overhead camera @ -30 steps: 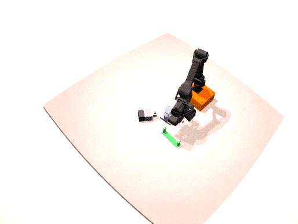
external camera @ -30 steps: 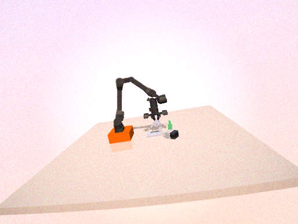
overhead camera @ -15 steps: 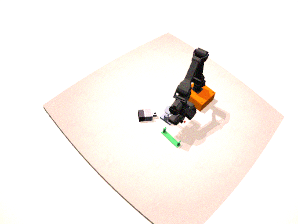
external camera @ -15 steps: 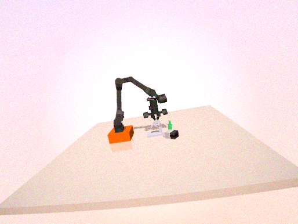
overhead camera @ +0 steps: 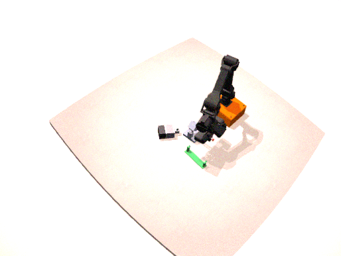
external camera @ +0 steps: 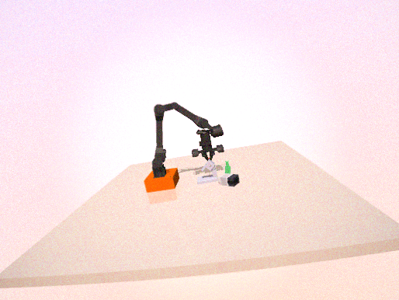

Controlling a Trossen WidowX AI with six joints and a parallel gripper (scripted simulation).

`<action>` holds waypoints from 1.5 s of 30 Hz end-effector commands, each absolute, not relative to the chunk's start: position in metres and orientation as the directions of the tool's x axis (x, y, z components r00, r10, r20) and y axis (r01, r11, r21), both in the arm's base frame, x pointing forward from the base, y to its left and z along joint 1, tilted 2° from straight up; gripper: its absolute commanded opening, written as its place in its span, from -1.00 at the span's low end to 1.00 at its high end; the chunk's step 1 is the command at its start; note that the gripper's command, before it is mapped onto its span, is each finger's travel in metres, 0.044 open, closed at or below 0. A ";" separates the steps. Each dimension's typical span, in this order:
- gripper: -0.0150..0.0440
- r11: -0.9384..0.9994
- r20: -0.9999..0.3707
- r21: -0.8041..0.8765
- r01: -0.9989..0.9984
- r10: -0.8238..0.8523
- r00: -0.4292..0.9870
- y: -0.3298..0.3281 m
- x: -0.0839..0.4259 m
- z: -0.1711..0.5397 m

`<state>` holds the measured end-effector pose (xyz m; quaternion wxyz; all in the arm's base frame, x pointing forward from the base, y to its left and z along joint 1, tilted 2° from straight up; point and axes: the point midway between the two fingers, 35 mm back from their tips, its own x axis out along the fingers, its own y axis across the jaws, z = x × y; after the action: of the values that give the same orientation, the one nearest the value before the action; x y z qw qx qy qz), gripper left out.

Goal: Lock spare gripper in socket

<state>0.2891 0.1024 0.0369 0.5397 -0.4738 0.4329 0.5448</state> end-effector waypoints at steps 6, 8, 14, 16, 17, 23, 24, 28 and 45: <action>-0.49 -0.040 -0.983 -0.039 -0.998 0.181 0.032 0.110 0.289 0.037; -0.49 -0.040 -0.983 -0.039 -0.998 0.180 0.031 0.112 0.289 0.037; -0.49 -0.040 -0.983 -0.038 -0.999 0.179 0.030 0.117 0.289 0.037; -0.49 -0.039 -0.983 -0.037 -0.999 0.179 0.029 0.118 0.289 0.037; -0.49 -0.039 -0.983 -0.037 -0.999 0.179 0.029 0.119 0.289 0.037; -0.49 -0.039 -0.984 -0.035 -0.999 0.178 0.028 0.125 0.289 0.037; -0.49 -0.039 -0.984 -0.035 -0.999 0.178 0.027 0.125 0.289 0.037; -0.49 -0.039 -0.984 -0.033 -0.999 0.177 0.026 0.129 0.289 0.037; -0.49 -0.038 -0.984 -0.027 -0.999 0.174 0.020 0.149 0.288 0.042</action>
<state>0.2868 0.1461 0.0411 0.5382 -0.4690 0.4360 0.5480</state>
